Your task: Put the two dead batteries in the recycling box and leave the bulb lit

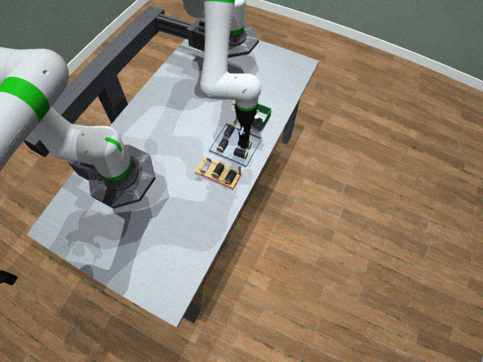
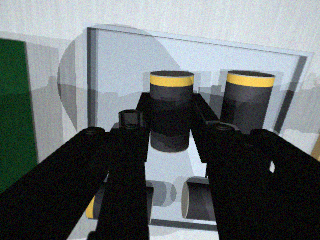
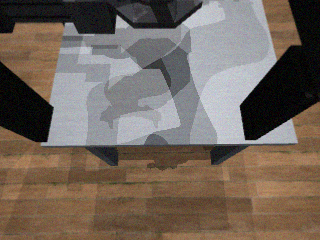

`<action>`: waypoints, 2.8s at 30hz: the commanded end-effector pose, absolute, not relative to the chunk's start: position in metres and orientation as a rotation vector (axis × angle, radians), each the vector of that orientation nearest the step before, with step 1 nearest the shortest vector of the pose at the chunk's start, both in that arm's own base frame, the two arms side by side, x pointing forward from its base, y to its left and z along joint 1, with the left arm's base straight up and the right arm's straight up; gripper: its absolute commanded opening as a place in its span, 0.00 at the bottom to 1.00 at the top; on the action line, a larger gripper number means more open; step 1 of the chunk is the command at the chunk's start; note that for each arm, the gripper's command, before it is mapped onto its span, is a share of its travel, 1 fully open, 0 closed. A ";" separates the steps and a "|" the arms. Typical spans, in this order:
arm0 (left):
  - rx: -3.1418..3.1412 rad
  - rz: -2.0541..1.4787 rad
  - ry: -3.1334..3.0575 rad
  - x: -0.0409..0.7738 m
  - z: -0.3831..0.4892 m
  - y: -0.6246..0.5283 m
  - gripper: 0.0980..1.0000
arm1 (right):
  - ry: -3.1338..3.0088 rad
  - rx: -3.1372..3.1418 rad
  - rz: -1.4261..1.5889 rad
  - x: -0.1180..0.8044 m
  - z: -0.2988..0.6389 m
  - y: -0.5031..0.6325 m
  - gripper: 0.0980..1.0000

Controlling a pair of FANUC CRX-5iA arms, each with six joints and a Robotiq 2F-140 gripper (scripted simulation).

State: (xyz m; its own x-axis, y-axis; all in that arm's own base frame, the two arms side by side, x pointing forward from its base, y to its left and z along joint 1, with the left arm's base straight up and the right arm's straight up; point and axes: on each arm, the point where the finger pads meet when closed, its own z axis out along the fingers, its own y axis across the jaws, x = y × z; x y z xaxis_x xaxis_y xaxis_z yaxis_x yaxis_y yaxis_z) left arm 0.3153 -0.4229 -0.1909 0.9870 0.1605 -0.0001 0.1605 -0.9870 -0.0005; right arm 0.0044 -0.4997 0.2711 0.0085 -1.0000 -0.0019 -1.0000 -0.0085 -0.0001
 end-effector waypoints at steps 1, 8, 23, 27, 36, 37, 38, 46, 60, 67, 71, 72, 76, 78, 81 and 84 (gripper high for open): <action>-3.133 -0.001 -0.253 0.316 -0.190 -0.424 0.16 | 2.212 -2.231 0.000 0.004 0.272 -0.500 1.00; -3.133 -0.001 -0.253 0.316 -0.190 -0.424 0.16 | 2.212 -2.231 0.000 0.004 0.272 -0.500 1.00; -3.133 -0.001 -0.253 0.316 -0.183 -0.424 0.16 | 2.212 -2.231 0.000 0.004 0.272 -0.500 1.00; -3.133 -0.001 -0.253 0.316 -0.166 -0.424 0.16 | 2.212 -2.231 0.000 0.004 0.272 -0.500 1.00; -3.133 -0.001 -0.253 0.316 -0.145 -0.424 0.16 | 2.212 -2.231 0.000 0.004 0.272 -0.500 1.00; -3.133 -0.001 -0.253 0.316 -0.145 -0.424 0.16 | 2.212 -2.231 0.000 0.004 0.272 -0.500 1.00; -3.133 -0.001 -0.253 0.316 -0.145 -0.424 0.16 | 2.212 -2.231 0.000 0.004 0.272 -0.500 1.00; -3.133 -0.001 -0.253 0.316 -0.090 -0.424 0.16 | 2.212 -2.231 0.000 0.004 0.272 -0.500 1.00; -3.129 -0.001 -0.298 0.316 -0.074 -0.424 0.16 | 2.212 -2.231 0.000 0.004 0.272 -0.500 1.00; -3.097 -0.001 -0.537 0.316 -0.074 -0.424 0.16 | 2.212 -2.231 0.000 0.004 0.272 -0.500 1.00; -3.076 -0.001 -0.647 0.316 -0.074 -0.424 0.16 | 2.212 -2.231 0.000 0.004 0.272 -0.500 1.00; -3.062 -0.001 -0.708 0.316 -0.074 -0.424 0.16 | 2.212 -2.231 0.000 0.004 0.272 -0.500 1.00; -2.986 -0.001 -0.982 0.316 -0.074 -0.424 0.16 | 2.212 -2.231 0.000 0.004 0.272 -0.500 1.00; -2.933 -0.001 -1.130 0.316 -0.074 -0.424 0.16 | 2.212 -2.231 0.000 0.004 0.272 -0.500 1.00; -2.835 -0.001 -1.357 0.316 -0.074 -0.424 0.16 | 2.212 -2.231 0.000 0.004 0.272 -0.500 1.00; -2.723 0.000 -1.570 0.316 -0.074 -0.424 0.16 | 2.212 -2.231 0.000 0.004 0.272 -0.500 1.00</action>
